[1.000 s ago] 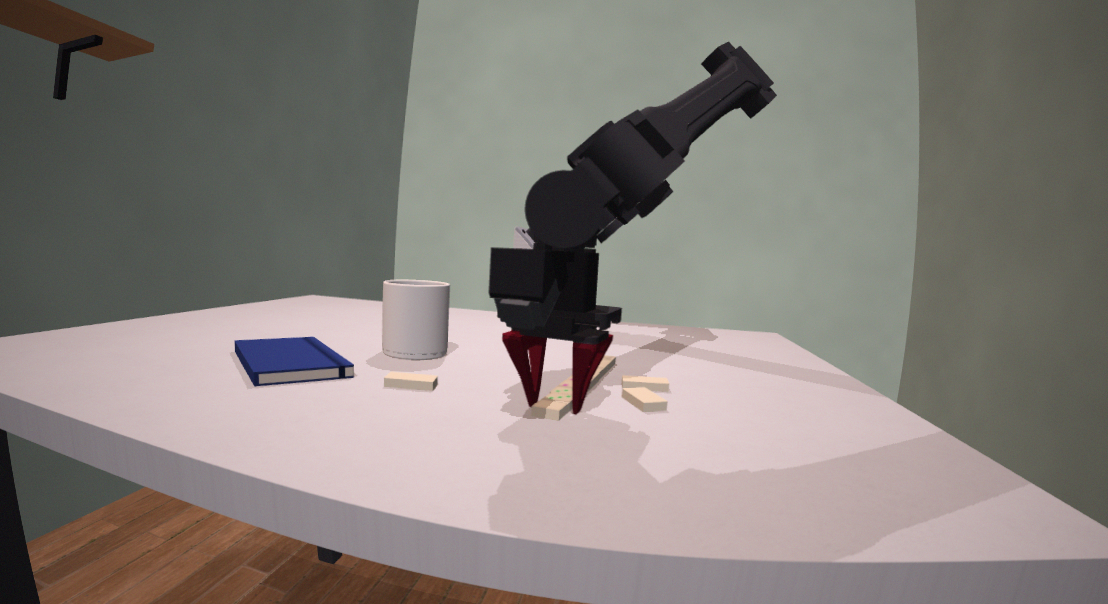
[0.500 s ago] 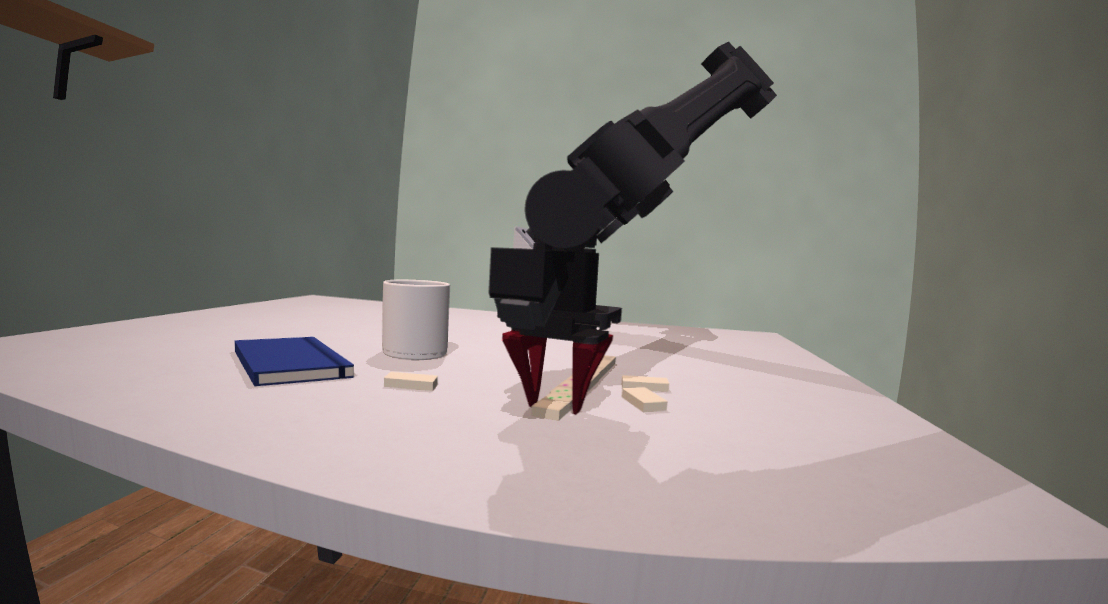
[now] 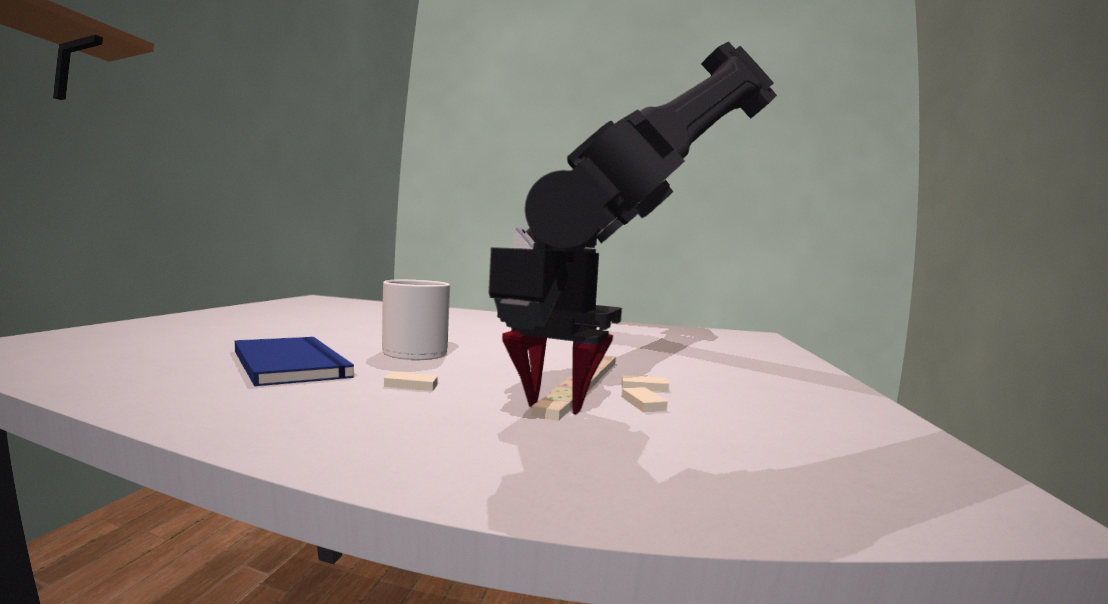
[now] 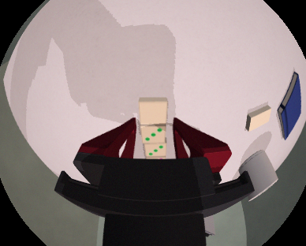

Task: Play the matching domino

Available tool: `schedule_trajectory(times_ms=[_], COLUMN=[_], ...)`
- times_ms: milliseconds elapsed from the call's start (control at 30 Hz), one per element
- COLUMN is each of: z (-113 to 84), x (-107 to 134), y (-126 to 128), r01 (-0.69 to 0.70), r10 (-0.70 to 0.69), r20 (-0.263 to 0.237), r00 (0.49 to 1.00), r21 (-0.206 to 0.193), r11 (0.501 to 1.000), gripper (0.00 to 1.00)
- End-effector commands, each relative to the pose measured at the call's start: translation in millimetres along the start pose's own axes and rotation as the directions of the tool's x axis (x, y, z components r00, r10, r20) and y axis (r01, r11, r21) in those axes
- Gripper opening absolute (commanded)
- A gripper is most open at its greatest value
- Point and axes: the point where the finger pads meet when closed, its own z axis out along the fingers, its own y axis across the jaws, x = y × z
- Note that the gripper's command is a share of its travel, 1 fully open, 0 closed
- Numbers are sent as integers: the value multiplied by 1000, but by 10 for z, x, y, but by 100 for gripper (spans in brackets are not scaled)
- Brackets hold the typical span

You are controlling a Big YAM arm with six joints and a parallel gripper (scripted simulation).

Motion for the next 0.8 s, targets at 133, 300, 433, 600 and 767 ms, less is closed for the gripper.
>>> schedule_trajectory(times_ms=[133, 300, 433, 600, 767], z=[-102, -116, -116, -83, -124], x=[-75, -88, -88, -60, -94], y=[-6, -10, -10, 3, -3], r01=[3, 3, 3, 3, 5], r10=[-3, -3, -3, -3, -5], r20=[22, 26, 26, 18, 27], r00=[1000, 1000, 1000, 1000, 1000], r21=[1, 2, 2, 0, 2], r11=[1000, 1000, 1000, 1000, 1000], gripper=[43, 43, 43, 43, 43])
